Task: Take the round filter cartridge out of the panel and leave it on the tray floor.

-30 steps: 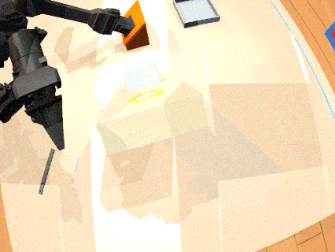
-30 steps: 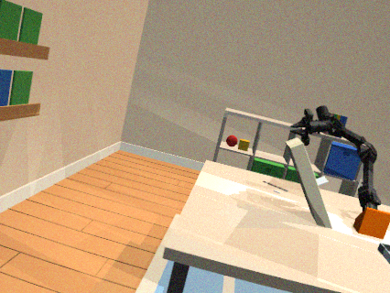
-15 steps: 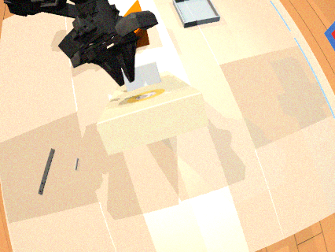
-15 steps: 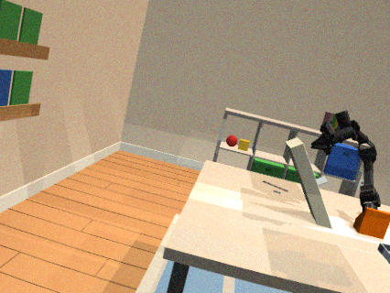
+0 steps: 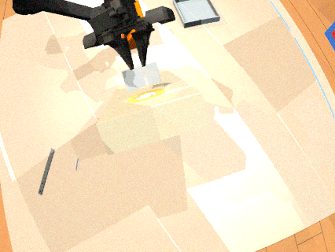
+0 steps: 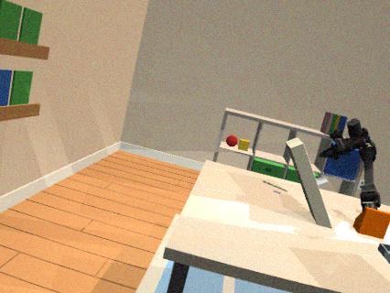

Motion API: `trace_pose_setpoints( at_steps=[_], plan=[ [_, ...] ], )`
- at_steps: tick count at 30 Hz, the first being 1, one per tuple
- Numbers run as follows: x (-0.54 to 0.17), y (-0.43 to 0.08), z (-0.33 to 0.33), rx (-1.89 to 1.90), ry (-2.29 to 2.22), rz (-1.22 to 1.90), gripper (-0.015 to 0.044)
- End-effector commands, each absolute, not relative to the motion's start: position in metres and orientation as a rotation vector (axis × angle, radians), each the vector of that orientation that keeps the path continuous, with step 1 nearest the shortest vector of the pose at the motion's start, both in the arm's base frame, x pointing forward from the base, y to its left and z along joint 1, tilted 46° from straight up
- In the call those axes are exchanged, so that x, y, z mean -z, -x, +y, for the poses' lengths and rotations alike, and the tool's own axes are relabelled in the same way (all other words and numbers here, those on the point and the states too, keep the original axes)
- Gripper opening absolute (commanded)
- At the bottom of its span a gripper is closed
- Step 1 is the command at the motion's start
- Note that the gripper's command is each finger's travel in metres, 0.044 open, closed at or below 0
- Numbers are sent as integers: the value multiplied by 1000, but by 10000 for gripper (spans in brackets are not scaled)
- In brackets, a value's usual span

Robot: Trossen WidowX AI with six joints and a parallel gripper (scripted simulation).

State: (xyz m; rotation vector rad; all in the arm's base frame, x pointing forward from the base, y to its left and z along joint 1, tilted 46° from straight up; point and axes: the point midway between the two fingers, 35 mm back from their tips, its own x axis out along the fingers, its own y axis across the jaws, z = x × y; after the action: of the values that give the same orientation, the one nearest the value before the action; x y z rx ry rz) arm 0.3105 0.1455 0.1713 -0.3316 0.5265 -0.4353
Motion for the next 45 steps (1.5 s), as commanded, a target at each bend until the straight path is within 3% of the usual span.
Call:
trace_pose_setpoints(
  at_steps=[1, 45],
  plan=[
    [-168, -314, 143, 438, 340, 528, 111],
    [-148, -352, 119, 438, 341, 522, 111]
  ],
)
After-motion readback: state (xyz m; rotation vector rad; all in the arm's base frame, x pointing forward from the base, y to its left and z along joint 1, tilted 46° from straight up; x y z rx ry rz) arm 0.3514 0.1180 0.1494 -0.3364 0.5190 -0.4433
